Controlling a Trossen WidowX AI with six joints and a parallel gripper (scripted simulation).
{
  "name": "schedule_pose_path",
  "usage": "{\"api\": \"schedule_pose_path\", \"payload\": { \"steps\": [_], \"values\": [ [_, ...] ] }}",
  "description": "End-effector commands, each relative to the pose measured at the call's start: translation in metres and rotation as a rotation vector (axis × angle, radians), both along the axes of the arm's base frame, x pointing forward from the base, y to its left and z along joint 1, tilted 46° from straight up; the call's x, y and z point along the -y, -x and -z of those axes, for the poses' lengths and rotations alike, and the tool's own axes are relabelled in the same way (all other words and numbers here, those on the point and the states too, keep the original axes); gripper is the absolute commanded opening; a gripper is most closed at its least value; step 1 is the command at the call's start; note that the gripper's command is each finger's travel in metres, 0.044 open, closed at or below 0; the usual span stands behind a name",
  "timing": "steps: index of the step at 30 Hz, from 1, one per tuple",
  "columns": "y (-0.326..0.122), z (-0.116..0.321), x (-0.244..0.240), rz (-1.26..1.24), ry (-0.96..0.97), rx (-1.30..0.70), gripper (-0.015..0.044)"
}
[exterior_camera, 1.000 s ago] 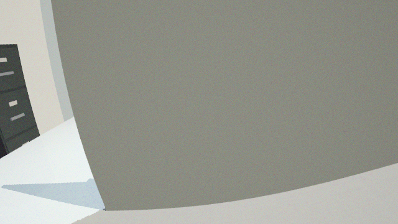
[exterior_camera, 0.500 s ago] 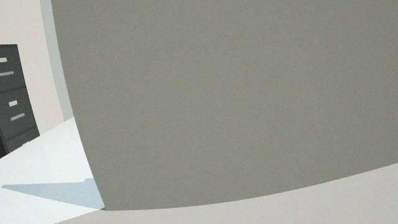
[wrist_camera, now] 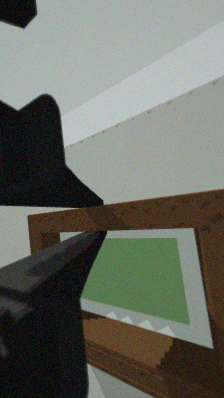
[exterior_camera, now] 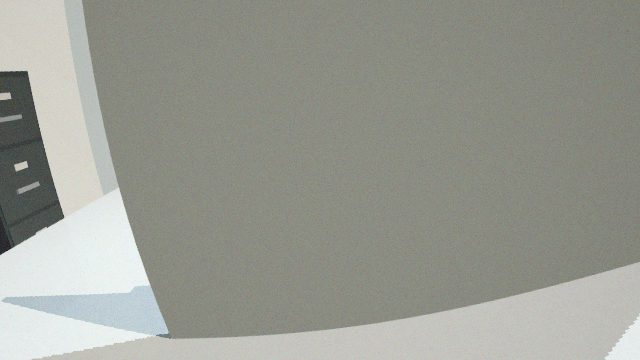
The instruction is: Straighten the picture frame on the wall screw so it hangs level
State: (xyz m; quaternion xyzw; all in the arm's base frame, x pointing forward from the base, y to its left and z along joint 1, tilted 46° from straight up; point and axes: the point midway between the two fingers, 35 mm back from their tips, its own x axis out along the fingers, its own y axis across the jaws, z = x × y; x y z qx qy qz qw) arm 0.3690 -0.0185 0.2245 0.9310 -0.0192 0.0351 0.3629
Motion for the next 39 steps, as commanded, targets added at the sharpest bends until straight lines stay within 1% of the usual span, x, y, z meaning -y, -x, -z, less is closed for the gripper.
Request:
{"api": "schedule_pose_path", "payload": {
  "steps": [1,5,15,20,26,33,36,39],
  "values": [
    [0.000,0.000,0.000,0.001,0.033,-0.002,0.0000],
    [0.000,0.000,0.000,0.003,0.049,-0.002,0.0000],
    [0.000,0.000,0.000,0.003,0.036,-0.001,0.0260],
    [0.005,-0.001,0.000,0.003,0.029,-0.001,0.0260],
    [0.050,-0.004,-0.003,0.001,-0.043,0.002,0.0260],
    [0.096,0.010,-0.005,-0.002,-0.128,0.005,0.0260],
    [0.099,0.012,-0.006,-0.002,-0.136,0.005,0.0260],
    [0.097,0.003,0.003,-0.006,-0.140,0.014,0.0260]
  ]
}}
